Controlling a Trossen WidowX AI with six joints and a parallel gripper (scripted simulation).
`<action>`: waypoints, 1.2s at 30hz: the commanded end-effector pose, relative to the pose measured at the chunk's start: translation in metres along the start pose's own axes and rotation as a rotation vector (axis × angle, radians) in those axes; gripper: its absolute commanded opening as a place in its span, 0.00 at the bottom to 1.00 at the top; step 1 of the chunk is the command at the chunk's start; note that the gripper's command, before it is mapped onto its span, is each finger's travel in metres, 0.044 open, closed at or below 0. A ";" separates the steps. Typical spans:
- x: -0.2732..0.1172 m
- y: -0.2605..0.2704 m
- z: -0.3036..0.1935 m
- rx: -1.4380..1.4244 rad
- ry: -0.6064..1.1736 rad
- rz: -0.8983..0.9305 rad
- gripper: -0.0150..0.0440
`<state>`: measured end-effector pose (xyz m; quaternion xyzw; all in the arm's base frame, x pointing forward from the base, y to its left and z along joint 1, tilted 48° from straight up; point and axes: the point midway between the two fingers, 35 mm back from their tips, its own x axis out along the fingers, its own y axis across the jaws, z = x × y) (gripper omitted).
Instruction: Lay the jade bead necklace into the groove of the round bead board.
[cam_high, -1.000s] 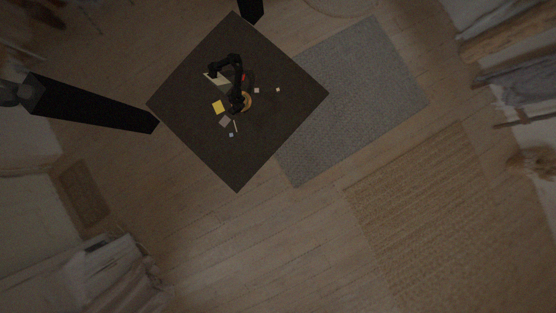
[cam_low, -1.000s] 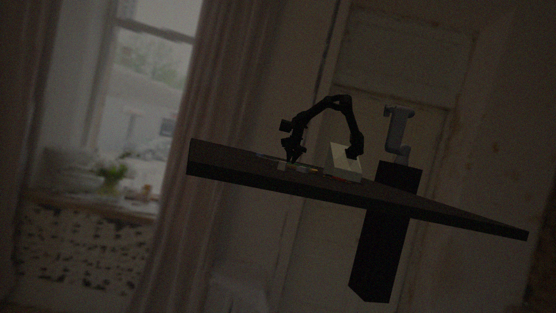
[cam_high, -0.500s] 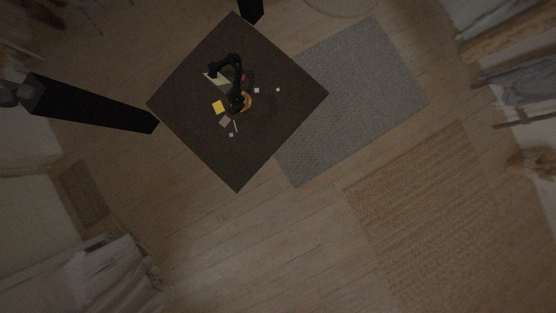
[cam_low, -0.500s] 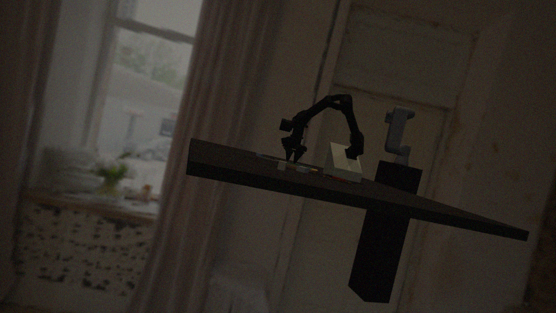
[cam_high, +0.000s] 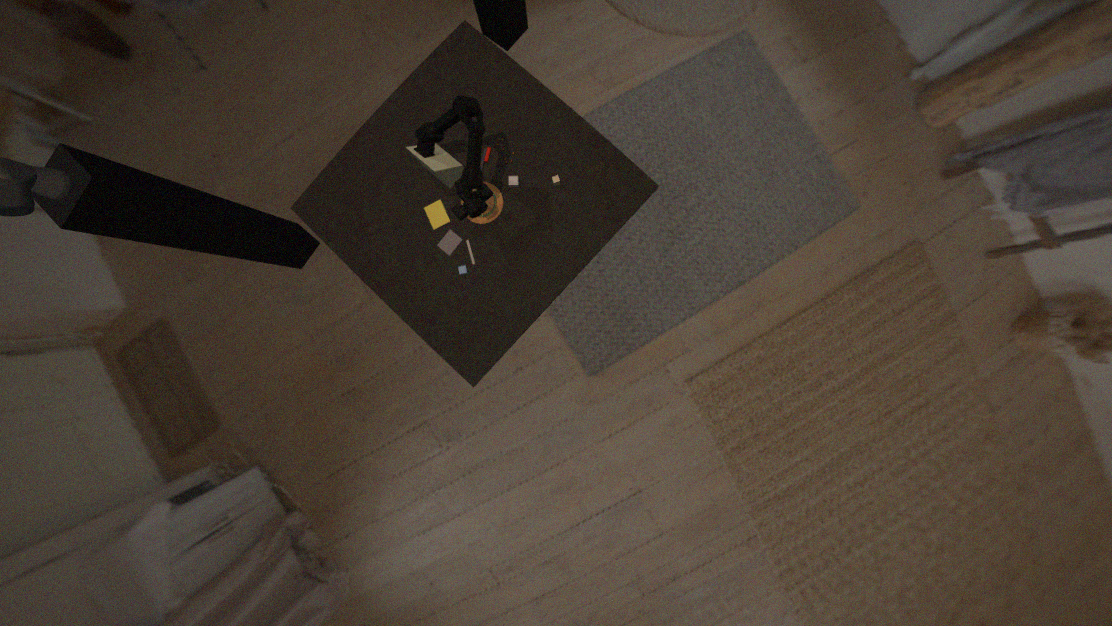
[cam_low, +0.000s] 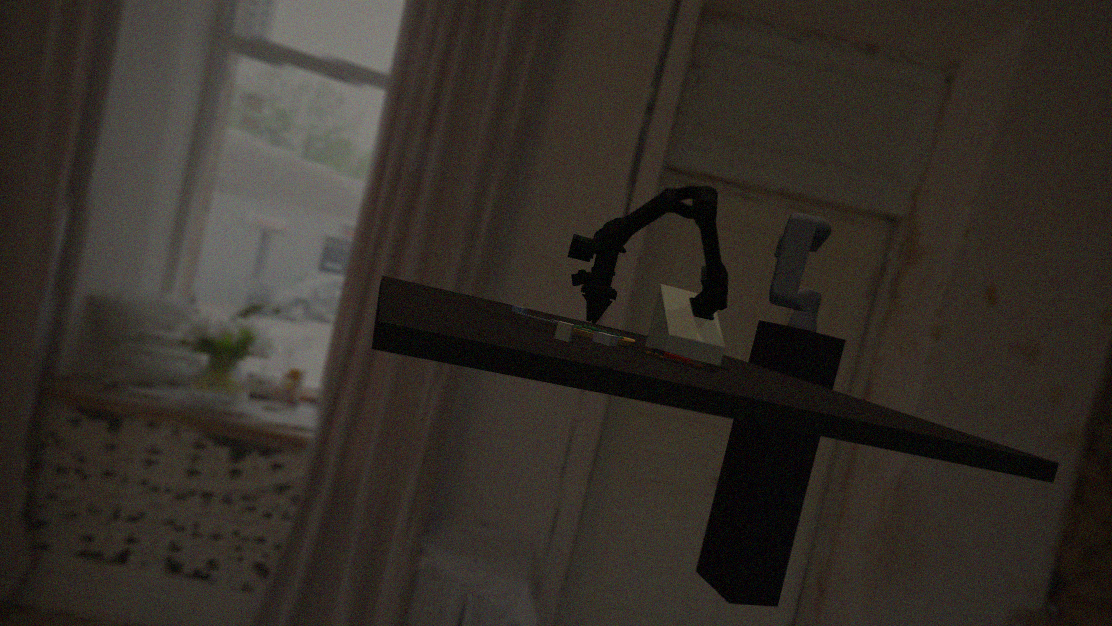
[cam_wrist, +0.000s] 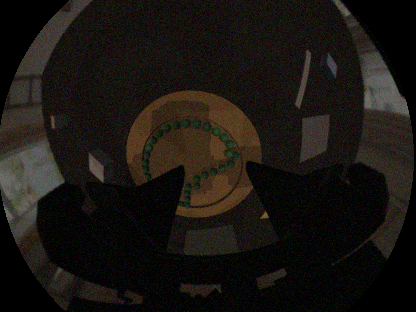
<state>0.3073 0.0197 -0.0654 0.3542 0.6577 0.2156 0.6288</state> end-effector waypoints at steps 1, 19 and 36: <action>-0.009 0.017 -0.022 0.230 0.001 -0.001 0.60; -0.017 0.044 -0.072 0.733 0.003 -0.001 0.46; 0.003 0.044 -0.069 0.726 -0.002 -0.002 0.46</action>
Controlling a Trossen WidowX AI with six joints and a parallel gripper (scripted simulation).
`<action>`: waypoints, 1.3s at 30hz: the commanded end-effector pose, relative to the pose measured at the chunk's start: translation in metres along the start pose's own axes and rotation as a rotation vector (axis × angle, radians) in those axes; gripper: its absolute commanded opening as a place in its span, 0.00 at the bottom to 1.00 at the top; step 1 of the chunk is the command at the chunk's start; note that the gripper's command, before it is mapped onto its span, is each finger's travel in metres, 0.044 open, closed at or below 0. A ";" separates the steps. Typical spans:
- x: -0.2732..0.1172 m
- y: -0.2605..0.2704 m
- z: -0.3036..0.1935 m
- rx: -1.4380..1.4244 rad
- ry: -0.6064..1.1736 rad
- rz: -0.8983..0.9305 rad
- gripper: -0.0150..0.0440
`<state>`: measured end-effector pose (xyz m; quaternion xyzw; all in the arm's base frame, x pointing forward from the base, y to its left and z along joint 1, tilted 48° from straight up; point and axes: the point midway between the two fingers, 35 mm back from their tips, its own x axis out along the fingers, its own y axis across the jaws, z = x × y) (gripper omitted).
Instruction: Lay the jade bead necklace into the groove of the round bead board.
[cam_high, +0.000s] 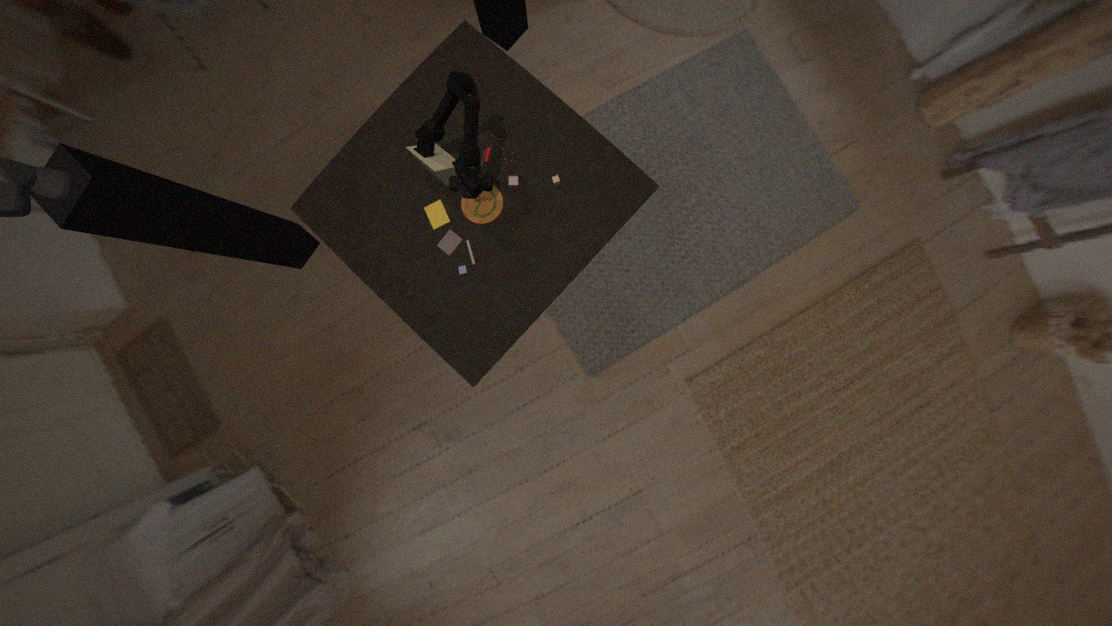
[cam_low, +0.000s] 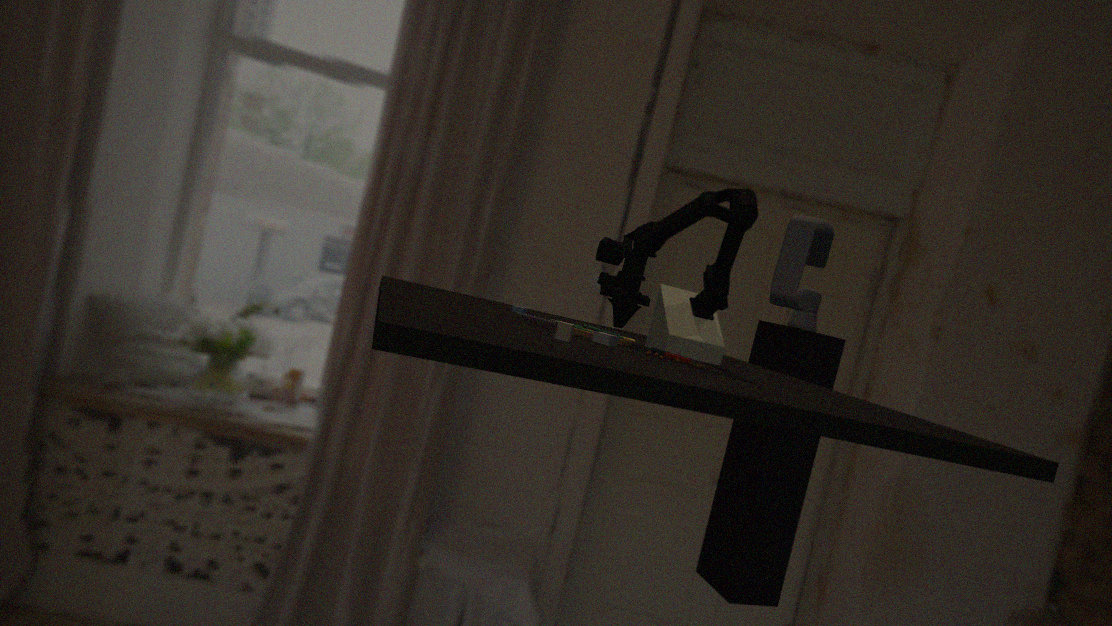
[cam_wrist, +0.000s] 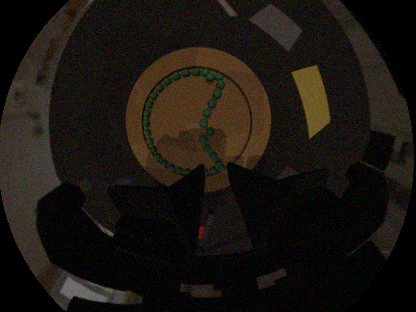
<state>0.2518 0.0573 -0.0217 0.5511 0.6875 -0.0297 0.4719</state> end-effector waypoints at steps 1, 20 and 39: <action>0.008 -0.004 -0.002 0.018 0.012 -0.004 0.46; 0.022 -0.003 -0.003 0.013 0.011 -0.003 0.37; 0.022 -0.003 -0.003 0.013 0.011 -0.003 0.25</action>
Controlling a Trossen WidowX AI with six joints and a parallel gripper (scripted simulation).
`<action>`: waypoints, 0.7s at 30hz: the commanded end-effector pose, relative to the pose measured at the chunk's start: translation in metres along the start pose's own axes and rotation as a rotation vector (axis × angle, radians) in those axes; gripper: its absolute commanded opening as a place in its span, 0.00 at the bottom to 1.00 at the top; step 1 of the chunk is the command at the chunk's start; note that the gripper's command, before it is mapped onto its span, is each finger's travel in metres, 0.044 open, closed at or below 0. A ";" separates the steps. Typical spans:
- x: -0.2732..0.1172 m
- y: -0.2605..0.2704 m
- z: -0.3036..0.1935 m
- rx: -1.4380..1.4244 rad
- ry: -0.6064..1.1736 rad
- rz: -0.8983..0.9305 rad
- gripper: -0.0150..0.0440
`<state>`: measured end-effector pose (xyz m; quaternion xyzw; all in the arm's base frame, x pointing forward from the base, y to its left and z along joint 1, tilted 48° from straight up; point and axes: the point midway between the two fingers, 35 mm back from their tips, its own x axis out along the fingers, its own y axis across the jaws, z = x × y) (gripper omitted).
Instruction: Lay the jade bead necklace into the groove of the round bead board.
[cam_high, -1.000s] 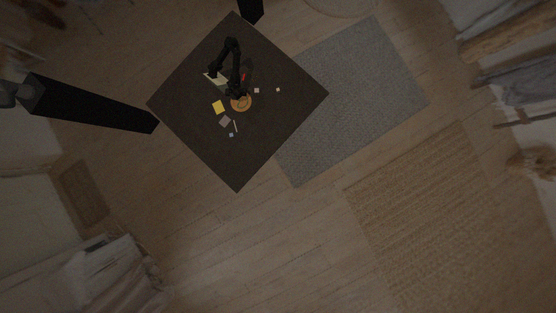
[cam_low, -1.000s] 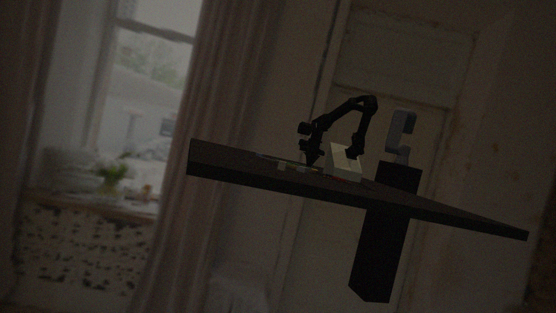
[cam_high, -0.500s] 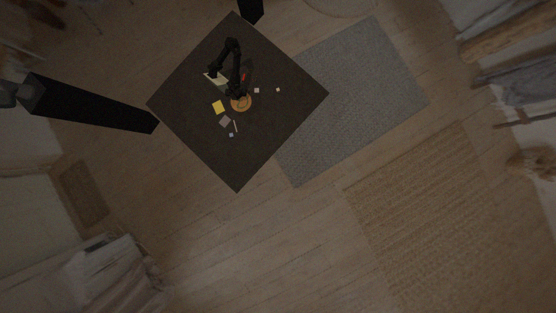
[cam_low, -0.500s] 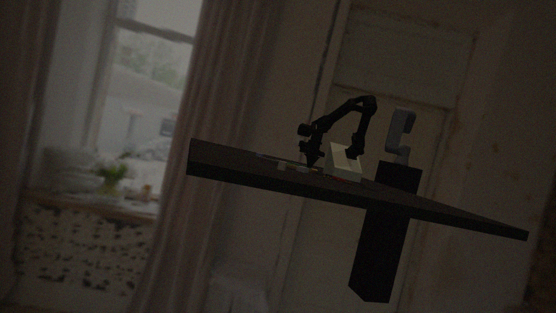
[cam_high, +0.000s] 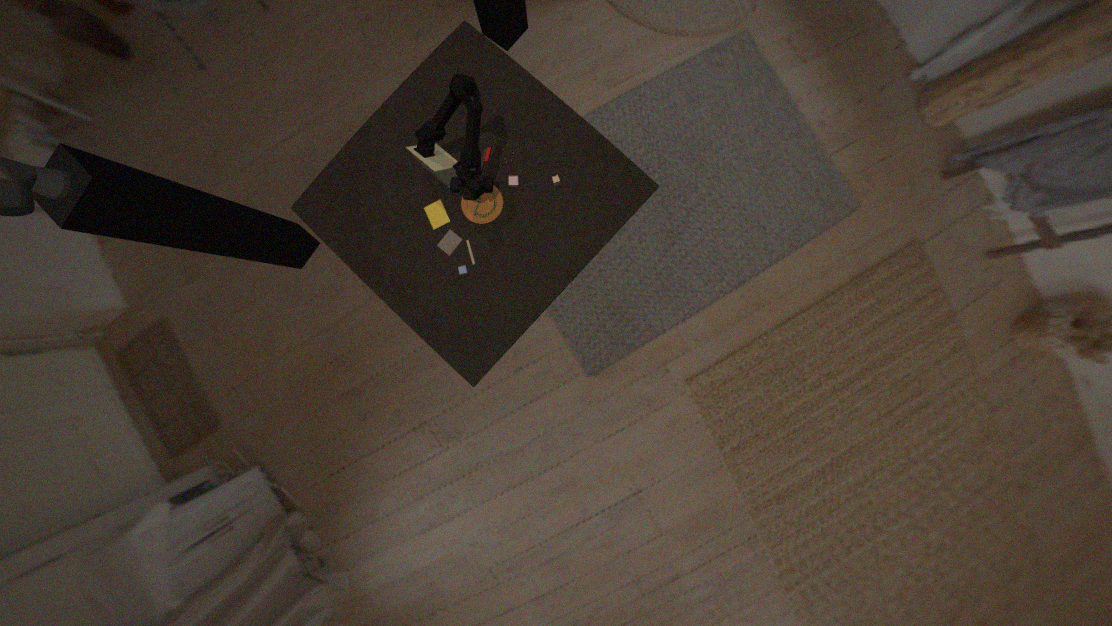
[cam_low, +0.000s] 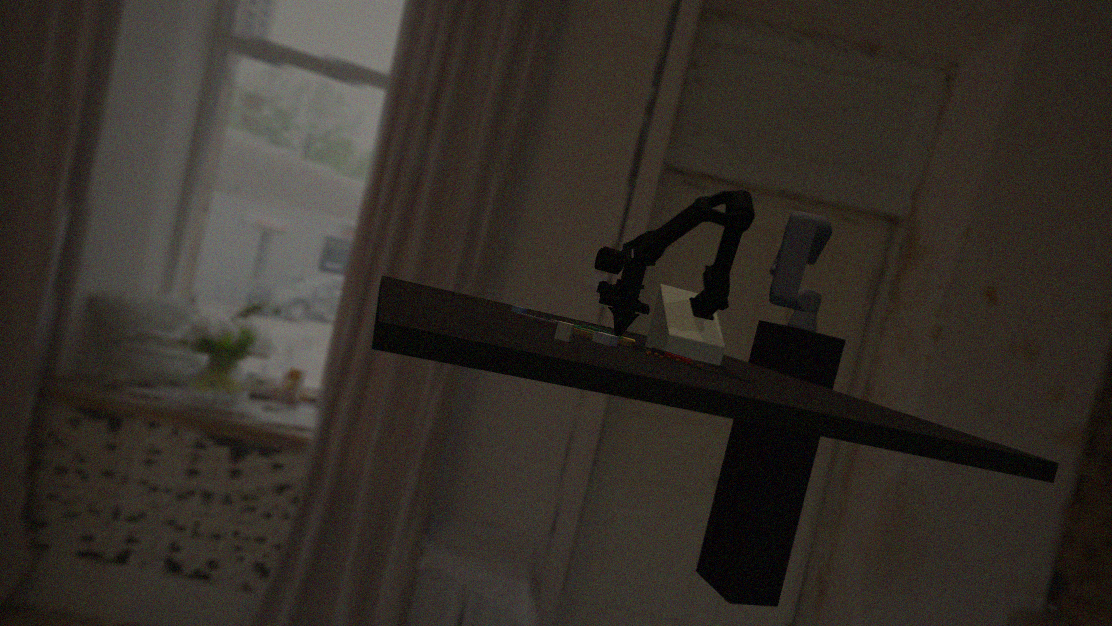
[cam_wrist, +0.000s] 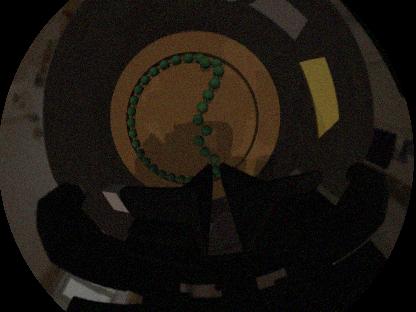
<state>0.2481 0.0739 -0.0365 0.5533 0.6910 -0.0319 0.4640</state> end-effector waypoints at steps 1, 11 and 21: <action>0.000 0.000 0.000 -0.001 0.000 0.000 0.25; 0.000 0.000 0.000 -0.001 0.000 0.000 0.25; -0.006 -0.009 -0.001 0.011 0.006 -0.001 0.25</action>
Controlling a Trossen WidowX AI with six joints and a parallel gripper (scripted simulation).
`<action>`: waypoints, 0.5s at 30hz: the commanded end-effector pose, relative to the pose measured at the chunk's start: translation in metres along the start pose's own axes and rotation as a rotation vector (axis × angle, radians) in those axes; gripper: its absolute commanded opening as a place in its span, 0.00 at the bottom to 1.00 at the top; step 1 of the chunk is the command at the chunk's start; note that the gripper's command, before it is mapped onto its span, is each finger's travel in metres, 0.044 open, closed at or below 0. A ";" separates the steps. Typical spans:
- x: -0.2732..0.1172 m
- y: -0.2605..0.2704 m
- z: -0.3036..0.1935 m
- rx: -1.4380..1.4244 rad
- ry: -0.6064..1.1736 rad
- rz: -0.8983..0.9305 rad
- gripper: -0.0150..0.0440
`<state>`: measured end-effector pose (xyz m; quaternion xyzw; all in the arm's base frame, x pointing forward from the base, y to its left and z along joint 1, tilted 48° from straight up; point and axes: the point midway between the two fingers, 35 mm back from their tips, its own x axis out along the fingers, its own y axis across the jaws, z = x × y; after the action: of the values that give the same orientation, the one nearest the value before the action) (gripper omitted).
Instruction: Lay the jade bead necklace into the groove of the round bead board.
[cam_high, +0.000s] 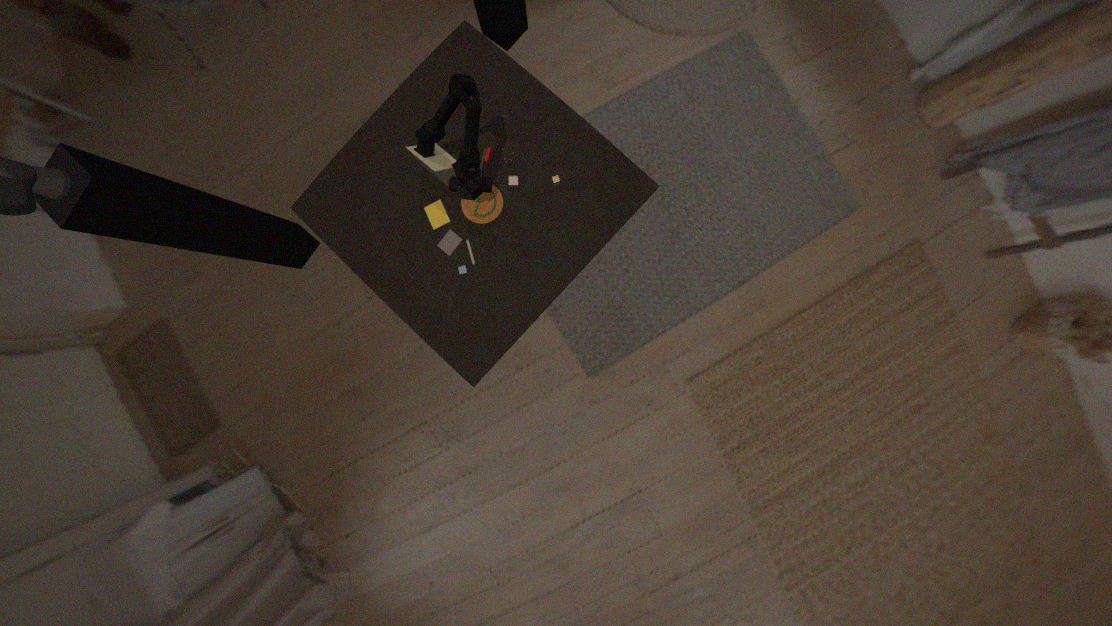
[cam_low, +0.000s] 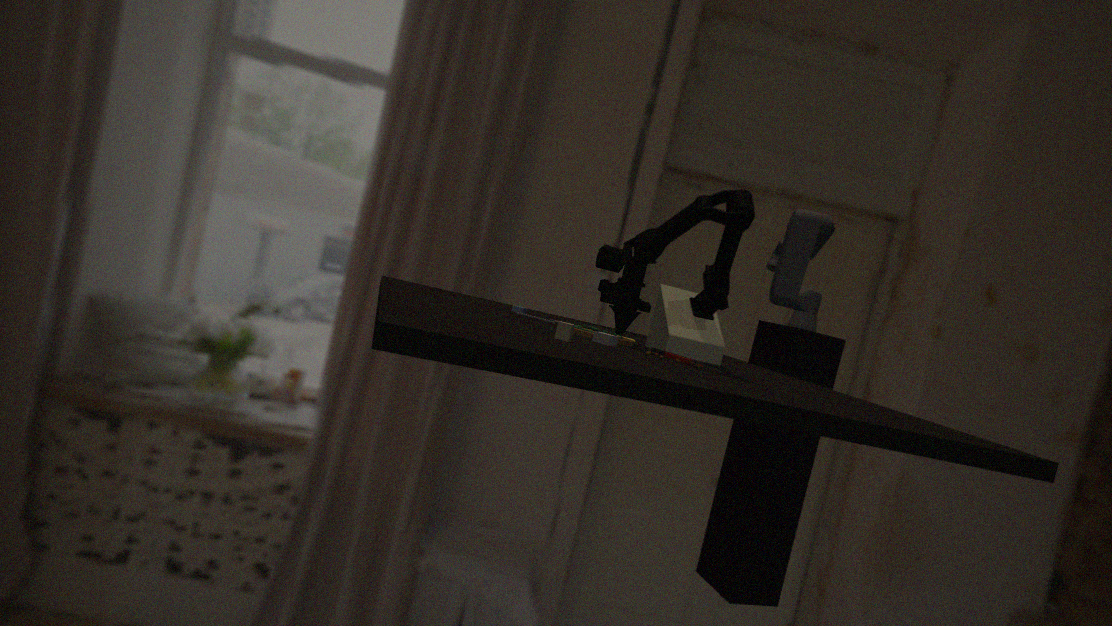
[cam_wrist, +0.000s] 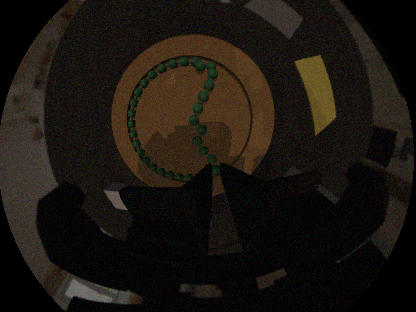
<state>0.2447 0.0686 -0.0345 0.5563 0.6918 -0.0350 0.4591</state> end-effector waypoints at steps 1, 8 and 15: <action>-0.001 -0.008 -0.001 -0.001 0.002 -0.001 0.25; -0.001 -0.013 -0.002 -0.001 0.002 -0.001 0.25; 0.005 -0.013 -0.002 -0.001 0.002 -0.001 0.25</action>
<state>0.2363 0.0657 -0.0388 0.5557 0.6904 -0.0311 0.4621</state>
